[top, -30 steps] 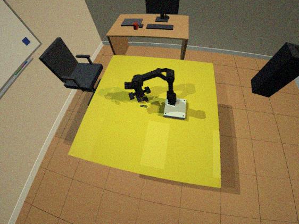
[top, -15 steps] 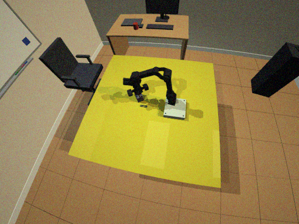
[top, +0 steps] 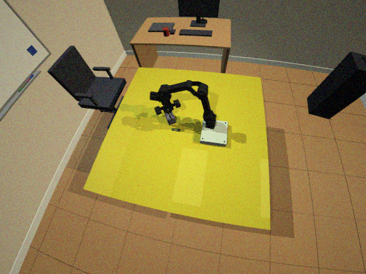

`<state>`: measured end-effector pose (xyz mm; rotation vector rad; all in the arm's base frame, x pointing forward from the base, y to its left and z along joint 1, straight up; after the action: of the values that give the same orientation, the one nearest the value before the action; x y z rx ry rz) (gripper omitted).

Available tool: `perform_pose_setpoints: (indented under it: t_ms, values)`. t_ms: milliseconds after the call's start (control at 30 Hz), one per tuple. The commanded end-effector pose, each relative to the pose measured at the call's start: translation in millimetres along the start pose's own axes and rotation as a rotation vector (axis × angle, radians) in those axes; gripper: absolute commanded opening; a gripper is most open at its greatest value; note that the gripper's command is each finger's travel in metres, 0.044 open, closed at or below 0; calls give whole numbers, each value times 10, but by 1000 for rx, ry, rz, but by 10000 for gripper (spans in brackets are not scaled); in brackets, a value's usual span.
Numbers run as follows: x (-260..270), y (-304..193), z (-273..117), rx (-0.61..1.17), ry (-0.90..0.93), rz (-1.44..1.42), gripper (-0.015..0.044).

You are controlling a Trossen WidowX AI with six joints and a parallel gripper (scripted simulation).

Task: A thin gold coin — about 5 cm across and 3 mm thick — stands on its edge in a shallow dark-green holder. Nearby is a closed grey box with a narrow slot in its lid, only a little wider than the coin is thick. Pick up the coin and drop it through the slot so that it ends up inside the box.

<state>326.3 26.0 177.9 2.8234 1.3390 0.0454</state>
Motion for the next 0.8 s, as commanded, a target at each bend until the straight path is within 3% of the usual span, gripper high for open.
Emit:
perform_pose_setpoints:
  t_ms: [0,767]
  values:
    - [5,-18,1,0,-1,0,0]
    - [7,37,-25,1,-2,-14,0]
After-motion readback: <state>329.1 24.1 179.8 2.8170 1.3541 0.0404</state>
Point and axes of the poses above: the point midway between the two fingers, 35 mm back from their tips, its own z axis out along the fingers, its own x axis across the jaws, y = z × x, the point moved 8 cm from there along -z, back along the fingers, and after that the axes turned 10 degrees about -z, right-handed, at the moved point
